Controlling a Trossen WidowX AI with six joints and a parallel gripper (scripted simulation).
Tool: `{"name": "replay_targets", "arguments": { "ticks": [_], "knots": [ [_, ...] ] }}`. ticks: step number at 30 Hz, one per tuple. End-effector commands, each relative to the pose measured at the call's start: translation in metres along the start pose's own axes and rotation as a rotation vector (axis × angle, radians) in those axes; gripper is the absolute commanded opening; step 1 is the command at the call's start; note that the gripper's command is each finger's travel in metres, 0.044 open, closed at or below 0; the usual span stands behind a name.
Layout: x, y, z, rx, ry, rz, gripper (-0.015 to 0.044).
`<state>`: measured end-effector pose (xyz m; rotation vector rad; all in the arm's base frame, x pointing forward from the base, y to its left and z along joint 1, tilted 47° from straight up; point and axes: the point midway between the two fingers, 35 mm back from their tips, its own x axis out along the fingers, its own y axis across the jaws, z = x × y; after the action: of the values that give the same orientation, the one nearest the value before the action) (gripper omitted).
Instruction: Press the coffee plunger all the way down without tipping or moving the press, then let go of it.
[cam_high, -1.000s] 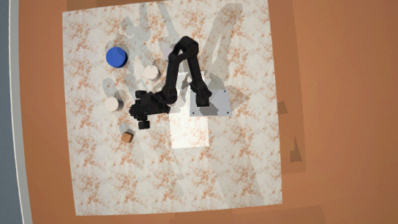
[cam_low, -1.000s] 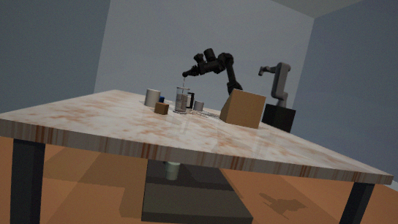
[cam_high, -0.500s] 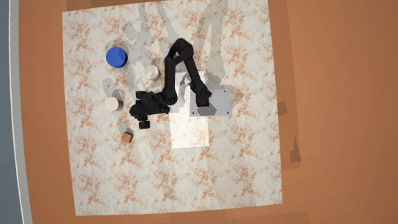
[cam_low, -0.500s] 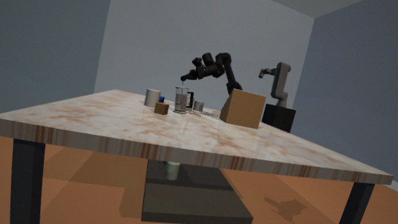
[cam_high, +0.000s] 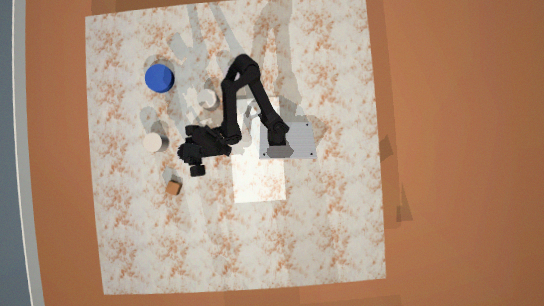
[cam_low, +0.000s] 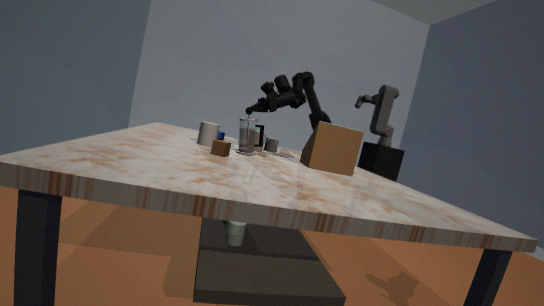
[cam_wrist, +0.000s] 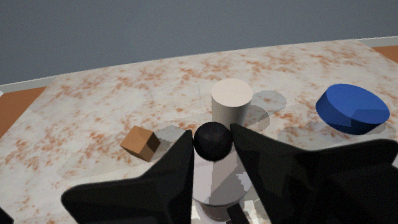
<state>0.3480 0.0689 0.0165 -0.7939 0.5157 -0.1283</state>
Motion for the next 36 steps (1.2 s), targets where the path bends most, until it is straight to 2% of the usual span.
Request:
{"name": "replay_targets", "arguments": {
  "ticks": [1,28,36],
  "knots": [
    [0.0033,-0.0001,-0.0076,-0.015,0.025,-0.003,0.0124],
    [0.0018,0.0012,-0.0020,-0.007,0.008,0.000,0.0124],
    [0.0018,0.0012,-0.0020,-0.007,0.008,0.000,0.0334]
  ]
}}
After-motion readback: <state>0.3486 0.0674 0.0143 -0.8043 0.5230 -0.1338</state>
